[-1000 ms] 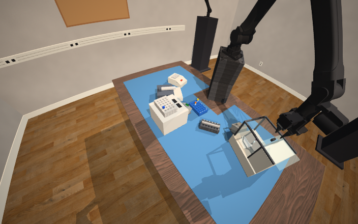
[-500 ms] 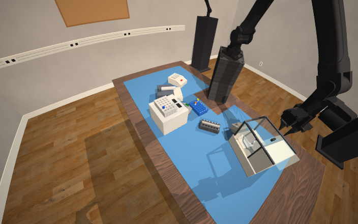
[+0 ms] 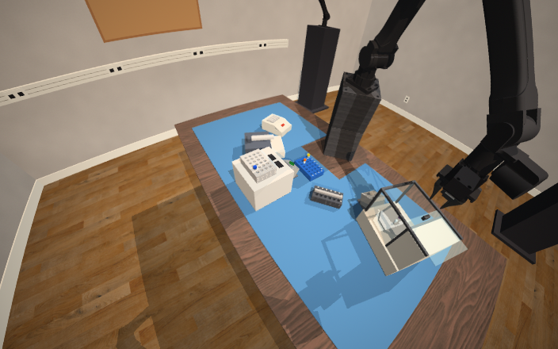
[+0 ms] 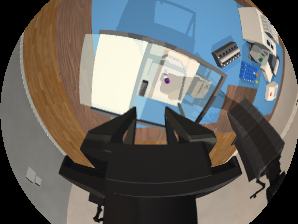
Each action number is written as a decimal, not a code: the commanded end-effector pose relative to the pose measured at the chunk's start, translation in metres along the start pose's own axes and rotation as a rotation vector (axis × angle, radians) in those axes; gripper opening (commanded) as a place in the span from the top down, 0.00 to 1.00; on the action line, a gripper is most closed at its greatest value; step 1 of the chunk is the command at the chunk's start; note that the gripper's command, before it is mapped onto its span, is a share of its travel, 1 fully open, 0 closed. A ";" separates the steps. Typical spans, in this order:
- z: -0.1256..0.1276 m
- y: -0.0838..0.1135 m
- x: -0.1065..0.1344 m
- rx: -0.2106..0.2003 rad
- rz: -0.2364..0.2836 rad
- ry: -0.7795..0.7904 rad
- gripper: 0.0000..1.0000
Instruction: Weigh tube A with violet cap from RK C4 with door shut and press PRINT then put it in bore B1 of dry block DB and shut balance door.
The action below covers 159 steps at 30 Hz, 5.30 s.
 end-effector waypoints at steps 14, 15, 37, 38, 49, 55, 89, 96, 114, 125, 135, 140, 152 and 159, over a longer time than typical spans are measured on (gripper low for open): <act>-0.012 0.010 0.009 -0.029 -0.023 0.554 0.64; -0.012 0.010 0.009 -0.029 -0.023 0.554 0.64; -0.031 0.006 0.020 -0.020 -0.031 1.162 0.64; -0.031 0.005 0.020 -0.018 -0.028 1.196 0.64; -0.028 0.001 0.016 -0.010 -0.021 1.258 0.64; -0.030 -0.010 0.021 -0.006 -0.007 1.273 0.64; -0.024 -0.058 0.011 -0.012 -0.027 1.260 0.64; -0.025 -0.070 0.012 -0.012 -0.026 1.262 0.64; -0.026 -0.097 0.013 -0.011 -0.023 1.262 0.64; -0.030 -0.114 0.014 -0.007 -0.016 1.260 0.64; -0.028 -0.127 0.012 -0.009 -0.021 1.260 0.64; -0.028 -0.135 0.013 -0.009 -0.020 1.261 0.64; -0.029 -0.129 0.015 -0.012 -0.026 1.266 0.64; -0.028 -0.141 0.013 -0.010 -0.023 1.263 0.64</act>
Point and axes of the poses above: the point where the finger pads meet when closed, its own y axis back along the fingers, its own z axis across the jaws, x = y × z, the point moved 8 cm from there along y, back along the fingers, and after that the axes turned 10 degrees about y, right-handed, at the moved point
